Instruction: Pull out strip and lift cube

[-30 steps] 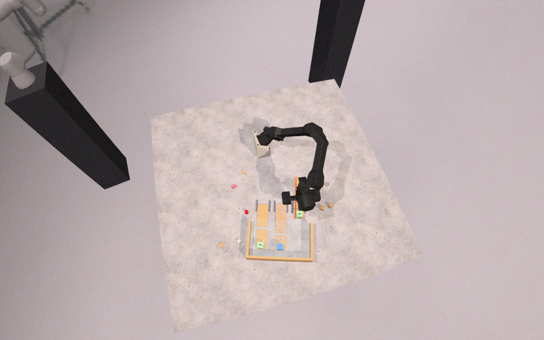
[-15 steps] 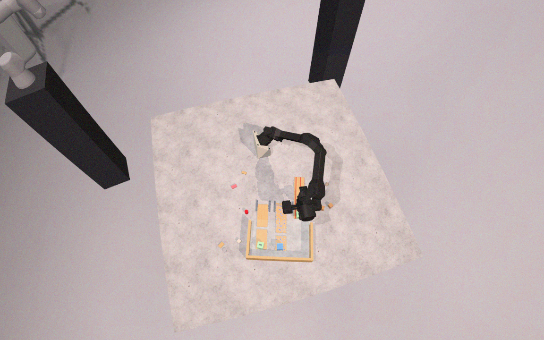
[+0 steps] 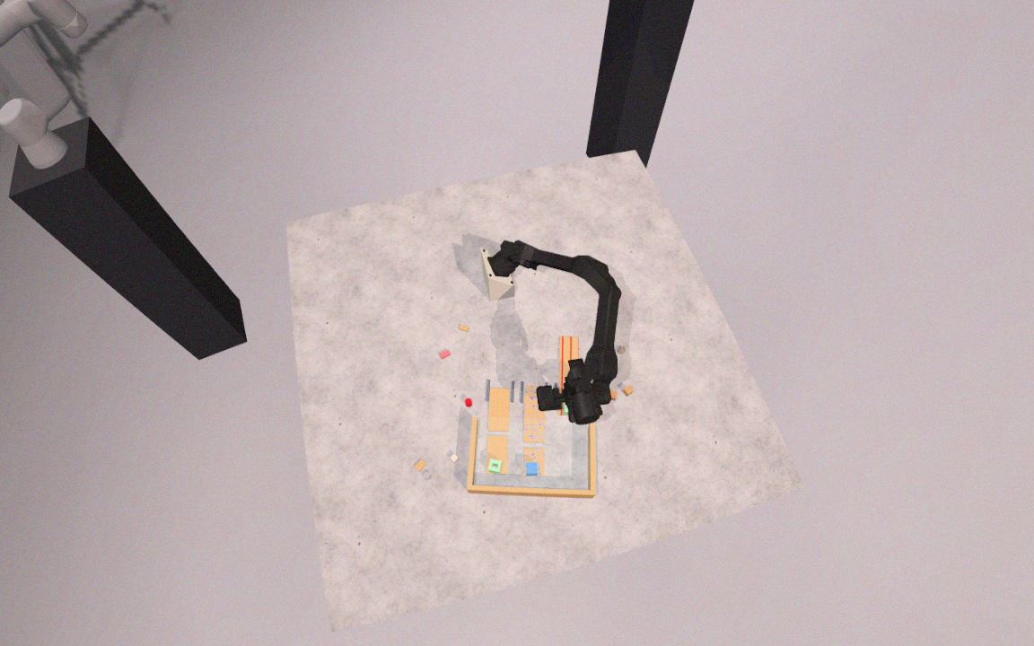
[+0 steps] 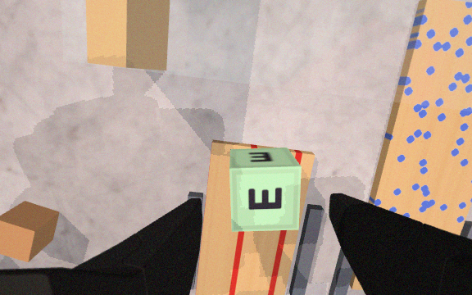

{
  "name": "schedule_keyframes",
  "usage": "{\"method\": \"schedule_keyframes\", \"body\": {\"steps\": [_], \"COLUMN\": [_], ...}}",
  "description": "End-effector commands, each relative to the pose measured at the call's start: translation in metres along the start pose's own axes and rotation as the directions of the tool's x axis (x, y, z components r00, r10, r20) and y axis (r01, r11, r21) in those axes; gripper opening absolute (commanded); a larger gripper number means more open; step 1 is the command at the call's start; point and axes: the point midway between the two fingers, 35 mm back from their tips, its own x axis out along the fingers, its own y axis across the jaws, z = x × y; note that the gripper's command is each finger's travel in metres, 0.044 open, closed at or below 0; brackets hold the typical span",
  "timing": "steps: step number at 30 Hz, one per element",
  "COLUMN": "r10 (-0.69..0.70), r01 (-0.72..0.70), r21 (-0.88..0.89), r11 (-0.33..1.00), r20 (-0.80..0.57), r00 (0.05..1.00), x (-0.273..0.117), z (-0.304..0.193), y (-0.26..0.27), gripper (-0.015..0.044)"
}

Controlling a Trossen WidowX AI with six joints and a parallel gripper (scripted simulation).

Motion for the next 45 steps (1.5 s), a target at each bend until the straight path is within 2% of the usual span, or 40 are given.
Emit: {"method": "schedule_keyframes", "body": {"steps": [1, 20, 24, 31, 35, 45], "r10": [0.002, 0.004, 0.000, 0.000, 0.000, -0.001], "r01": [-0.002, -0.004, 0.000, 0.000, 0.000, 0.001], "r21": [0.007, 0.007, 0.000, 0.000, 0.000, 0.006], "r11": [1.000, 1.000, 1.000, 1.000, 1.000, 1.000], "r20": [-0.003, -0.003, -0.002, -0.002, -0.002, -0.004], "r00": [1.000, 1.000, 1.000, 1.000, 1.000, 1.000], "x": [0.007, 0.034, 0.031, 0.031, 0.029, 0.002], "z": [-0.001, -0.002, -0.001, -0.001, -0.003, -0.037], "y": [-0.001, -0.001, 0.000, 0.000, -0.001, -0.015], "gripper": [0.0250, 0.0250, 0.0145, 0.0098, 0.0000, 0.0000]}}
